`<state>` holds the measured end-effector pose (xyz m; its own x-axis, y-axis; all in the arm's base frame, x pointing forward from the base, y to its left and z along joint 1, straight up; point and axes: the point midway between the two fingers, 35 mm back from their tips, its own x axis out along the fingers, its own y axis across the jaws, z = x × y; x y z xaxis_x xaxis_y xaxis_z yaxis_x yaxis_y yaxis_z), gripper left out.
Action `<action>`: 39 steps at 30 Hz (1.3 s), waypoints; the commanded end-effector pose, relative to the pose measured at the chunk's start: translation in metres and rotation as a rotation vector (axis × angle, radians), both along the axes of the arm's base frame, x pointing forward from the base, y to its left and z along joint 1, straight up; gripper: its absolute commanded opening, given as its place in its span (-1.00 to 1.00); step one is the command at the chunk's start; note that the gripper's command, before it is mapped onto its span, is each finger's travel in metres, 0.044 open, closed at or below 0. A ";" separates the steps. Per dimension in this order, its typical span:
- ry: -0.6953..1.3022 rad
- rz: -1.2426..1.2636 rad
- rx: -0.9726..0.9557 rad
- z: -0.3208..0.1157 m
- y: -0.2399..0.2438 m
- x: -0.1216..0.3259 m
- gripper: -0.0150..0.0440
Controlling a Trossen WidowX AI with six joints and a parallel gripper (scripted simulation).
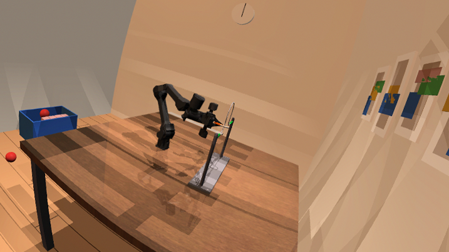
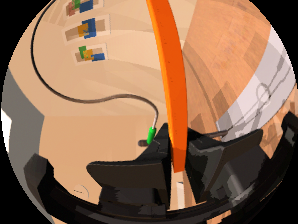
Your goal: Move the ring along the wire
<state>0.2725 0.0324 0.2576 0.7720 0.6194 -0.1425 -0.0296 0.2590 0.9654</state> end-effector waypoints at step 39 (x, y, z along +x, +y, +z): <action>0.057 0.010 0.334 0.080 -0.001 -0.003 -1.00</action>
